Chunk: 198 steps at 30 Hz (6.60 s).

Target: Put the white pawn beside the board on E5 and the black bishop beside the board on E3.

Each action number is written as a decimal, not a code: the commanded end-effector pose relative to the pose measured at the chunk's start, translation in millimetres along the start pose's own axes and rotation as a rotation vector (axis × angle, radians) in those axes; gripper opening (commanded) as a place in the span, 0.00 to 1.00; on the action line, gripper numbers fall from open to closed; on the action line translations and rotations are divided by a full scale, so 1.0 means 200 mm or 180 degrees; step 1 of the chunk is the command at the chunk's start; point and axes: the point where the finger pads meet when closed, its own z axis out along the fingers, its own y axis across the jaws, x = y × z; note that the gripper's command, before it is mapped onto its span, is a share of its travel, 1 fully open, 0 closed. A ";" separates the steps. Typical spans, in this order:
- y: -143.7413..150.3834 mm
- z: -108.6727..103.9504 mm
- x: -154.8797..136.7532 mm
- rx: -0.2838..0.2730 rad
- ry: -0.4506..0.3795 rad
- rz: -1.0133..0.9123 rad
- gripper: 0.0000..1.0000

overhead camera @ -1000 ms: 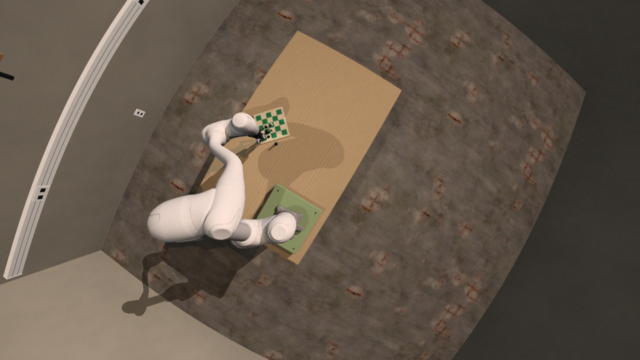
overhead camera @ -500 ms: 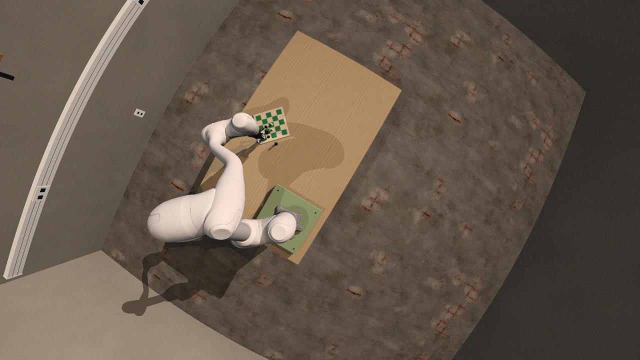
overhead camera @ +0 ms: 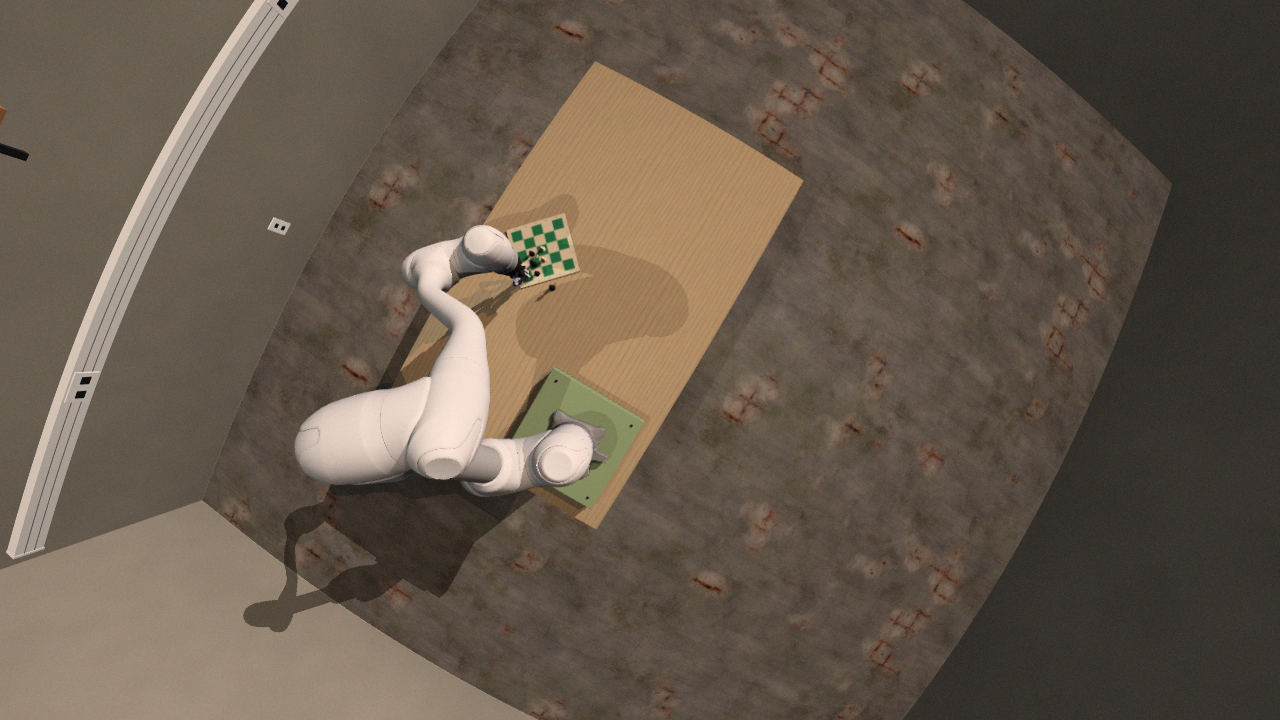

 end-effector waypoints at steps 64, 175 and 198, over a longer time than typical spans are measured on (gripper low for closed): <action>0.01 0.02 -0.01 -0.0011 -0.0003 0.0005 0.00; 0.01 -0.42 -0.01 -0.0011 -0.0003 0.0005 1.00; 0.01 -0.42 -0.01 -0.0011 -0.0003 0.0005 1.00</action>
